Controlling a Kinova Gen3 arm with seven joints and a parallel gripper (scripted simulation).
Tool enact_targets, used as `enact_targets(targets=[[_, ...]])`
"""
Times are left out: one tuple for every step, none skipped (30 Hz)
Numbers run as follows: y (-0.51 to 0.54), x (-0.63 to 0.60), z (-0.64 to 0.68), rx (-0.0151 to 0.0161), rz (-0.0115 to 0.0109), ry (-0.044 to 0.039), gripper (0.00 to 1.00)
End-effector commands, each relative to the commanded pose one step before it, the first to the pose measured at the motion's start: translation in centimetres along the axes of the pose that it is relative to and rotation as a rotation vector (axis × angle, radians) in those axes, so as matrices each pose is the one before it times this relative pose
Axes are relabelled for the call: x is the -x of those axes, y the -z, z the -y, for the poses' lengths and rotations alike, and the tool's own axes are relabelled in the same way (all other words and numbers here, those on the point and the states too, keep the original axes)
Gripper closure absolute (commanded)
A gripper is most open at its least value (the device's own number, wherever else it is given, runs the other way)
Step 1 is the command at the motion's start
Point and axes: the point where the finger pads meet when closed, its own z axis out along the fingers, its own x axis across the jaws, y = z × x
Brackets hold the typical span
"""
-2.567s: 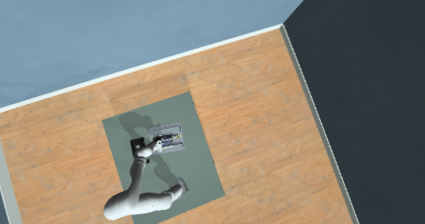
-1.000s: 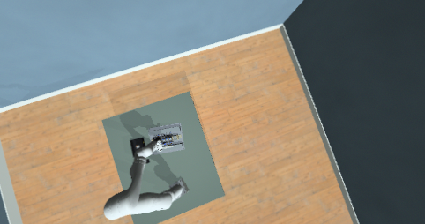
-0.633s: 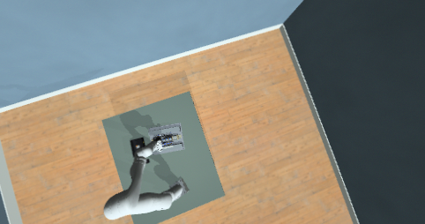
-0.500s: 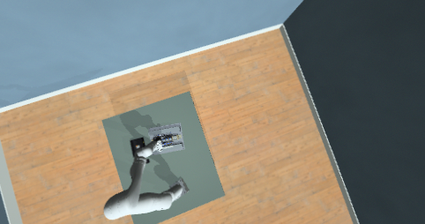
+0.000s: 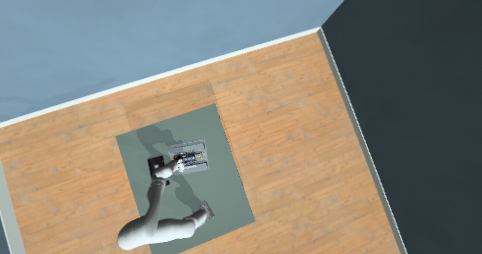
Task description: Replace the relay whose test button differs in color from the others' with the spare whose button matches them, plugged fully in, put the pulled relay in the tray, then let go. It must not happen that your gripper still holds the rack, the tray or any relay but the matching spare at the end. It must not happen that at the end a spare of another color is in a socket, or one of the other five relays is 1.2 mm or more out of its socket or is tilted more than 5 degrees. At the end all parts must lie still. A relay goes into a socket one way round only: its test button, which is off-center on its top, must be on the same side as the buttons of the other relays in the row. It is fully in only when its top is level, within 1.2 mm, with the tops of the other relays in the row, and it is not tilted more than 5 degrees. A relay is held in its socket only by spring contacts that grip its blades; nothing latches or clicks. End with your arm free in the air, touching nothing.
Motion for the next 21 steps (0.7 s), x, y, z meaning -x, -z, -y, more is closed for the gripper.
enact_targets(targets=[[0.139,0.124,0.043,-0.00001,0.00279,-0.00113,0.0],[0.0,0.0,0.0,0.0,0.0,0.0,0.0],[-0.014,-0.046,-0.041,0.00021,-0.00101,0.00086,0.0],[0.027,0.0,0.0,-0.00002,0.00007,-0.00006,0.0],[0.027,0.0,0.0,-0.00002,0.00007,-0.00006,0.0],[0.027,0.0,0.0,-0.00002,0.00007,-0.00006,0.0],[0.027,0.0,0.0,-0.00002,0.00007,-0.00006,0.0],[0.027,0.0,0.0,-0.00002,0.00007,-0.00006,0.0],[0.027,0.0,0.0,-0.00002,0.00007,-0.00006,0.0],[0.027,0.0,0.0,-0.00002,0.00007,-0.00006,0.0],[0.027,0.0,0.0,-0.00002,0.00007,-0.00006,0.0],[0.027,0.0,0.0,-0.00002,0.00007,-0.00006,0.0],[0.027,0.0,0.0,-0.00002,0.00007,-0.00006,0.0],[0.027,0.0,0.0,-0.00002,0.00007,-0.00006,0.0],[0.027,0.0,0.0,-0.00002,0.00007,-0.00006,0.0],[0.027,0.0,0.0,-0.00002,0.00007,-0.00006,0.0],[0.027,0.0,0.0,-0.00002,0.00007,-0.00006,0.0],[0.0,0.0,0.0,0.0,0.0,0.0,0.0],[0.0,0.0,0.0,0.0,0.0,0.0,0.0],[-0.022,-0.033,-0.007,0.00009,-0.00113,0.00013,0.0],[0.027,0.001,0.0,-0.00001,0.00008,-0.00001,0.0]])
